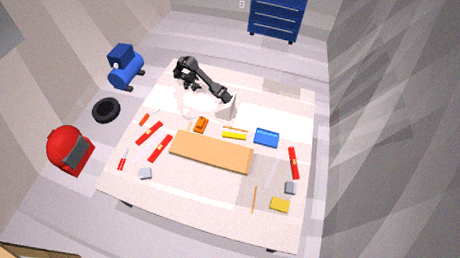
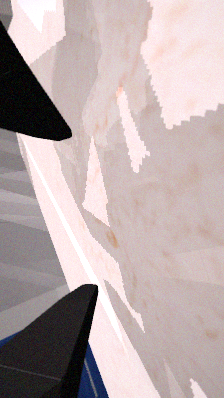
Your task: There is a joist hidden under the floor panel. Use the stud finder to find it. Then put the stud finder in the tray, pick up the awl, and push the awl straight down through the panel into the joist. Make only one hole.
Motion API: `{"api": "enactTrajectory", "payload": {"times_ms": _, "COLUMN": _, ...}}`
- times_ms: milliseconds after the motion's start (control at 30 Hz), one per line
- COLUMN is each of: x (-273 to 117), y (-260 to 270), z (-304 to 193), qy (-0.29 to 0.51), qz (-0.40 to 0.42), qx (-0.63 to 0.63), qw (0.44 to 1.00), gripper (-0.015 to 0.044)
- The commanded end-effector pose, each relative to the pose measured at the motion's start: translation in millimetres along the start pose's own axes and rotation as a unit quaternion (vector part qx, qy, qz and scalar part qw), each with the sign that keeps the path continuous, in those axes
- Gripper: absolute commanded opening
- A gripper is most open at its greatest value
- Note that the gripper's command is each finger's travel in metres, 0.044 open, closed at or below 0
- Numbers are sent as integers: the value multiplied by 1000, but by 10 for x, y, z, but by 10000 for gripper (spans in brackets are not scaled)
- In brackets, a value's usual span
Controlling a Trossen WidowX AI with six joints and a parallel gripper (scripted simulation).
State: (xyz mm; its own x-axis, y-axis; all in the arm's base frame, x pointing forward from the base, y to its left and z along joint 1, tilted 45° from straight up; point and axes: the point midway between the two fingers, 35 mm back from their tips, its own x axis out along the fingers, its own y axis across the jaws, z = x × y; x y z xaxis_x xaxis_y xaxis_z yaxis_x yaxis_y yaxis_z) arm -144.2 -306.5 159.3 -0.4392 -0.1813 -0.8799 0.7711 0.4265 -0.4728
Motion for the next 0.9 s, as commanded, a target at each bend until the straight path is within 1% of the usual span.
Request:
{"api": "enactTrajectory", "payload": {"times_ms": 0, "x": -293, "y": 178, "z": 259, "qy": -48, "qz": -42, "qx": -62, "qw": 996, "gripper": 440}}
{"api": "enactTrajectory", "payload": {"times_ms": 67, "x": -423, "y": 240, "z": 363, "qy": -73, "qz": -60, "qx": -77, "qw": 993, "gripper": 440}}
{"api": "enactTrajectory", "payload": {"times_ms": 133, "x": -537, "y": 244, "z": 452, "qy": -101, "qz": -74, "qx": -62, "qw": 990, "gripper": 440}}
{"api": "enactTrajectory", "payload": {"times_ms": 167, "x": -563, "y": 308, "z": 479, "qy": -108, "qz": -70, "qx": -68, "qw": 989, "gripper": 440}}
{"api": "enactTrajectory", "payload": {"times_ms": 233, "x": -643, "y": 506, "z": 553, "qy": -130, "qz": -59, "qx": -85, "qw": 986, "gripper": 440}}
{"api": "enactTrajectory", "payload": {"times_ms": 500, "x": -969, "y": 1420, "z": 745, "qy": -215, "qz": -69, "qx": -173, "qw": 959, "gripper": 440}}
{"api": "enactTrajectory", "payload": {"times_ms": 867, "x": -1201, "y": 2262, "z": 741, "qy": -291, "qz": -71, "qx": -239, "qw": 924, "gripper": 440}}
